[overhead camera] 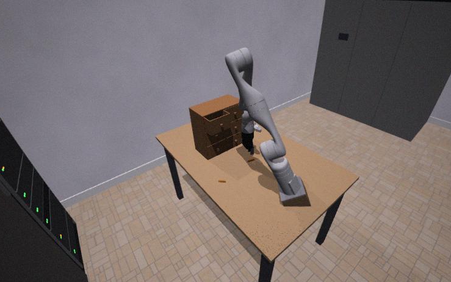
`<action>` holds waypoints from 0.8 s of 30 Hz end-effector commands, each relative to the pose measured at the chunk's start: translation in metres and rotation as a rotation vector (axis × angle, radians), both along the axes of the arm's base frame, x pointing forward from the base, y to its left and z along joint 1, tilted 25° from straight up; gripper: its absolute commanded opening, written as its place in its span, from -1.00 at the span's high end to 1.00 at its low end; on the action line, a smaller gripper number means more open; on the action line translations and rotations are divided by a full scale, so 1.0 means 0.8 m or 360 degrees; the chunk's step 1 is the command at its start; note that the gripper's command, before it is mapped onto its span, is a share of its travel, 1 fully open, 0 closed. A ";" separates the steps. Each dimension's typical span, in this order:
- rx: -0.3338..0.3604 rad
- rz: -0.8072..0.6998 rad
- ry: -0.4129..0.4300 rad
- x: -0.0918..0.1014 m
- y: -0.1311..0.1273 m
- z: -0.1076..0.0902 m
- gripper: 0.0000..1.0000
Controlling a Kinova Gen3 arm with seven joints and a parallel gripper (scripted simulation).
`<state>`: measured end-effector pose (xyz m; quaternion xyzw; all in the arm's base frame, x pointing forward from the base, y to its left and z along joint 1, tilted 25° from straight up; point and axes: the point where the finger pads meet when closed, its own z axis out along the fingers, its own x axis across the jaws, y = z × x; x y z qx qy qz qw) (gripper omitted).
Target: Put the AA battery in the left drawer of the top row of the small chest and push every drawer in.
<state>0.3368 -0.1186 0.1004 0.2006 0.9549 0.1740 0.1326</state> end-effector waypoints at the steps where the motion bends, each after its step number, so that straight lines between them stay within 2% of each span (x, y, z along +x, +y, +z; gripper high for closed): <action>1: 0.0006 0.0000 0.0001 0.002 0.004 -0.010 -0.21; 16: 0.0005 0.0009 0.0000 0.015 0.016 -0.047 -0.21; 24: 0.0004 0.0008 -0.0001 0.018 0.018 -0.054 -0.21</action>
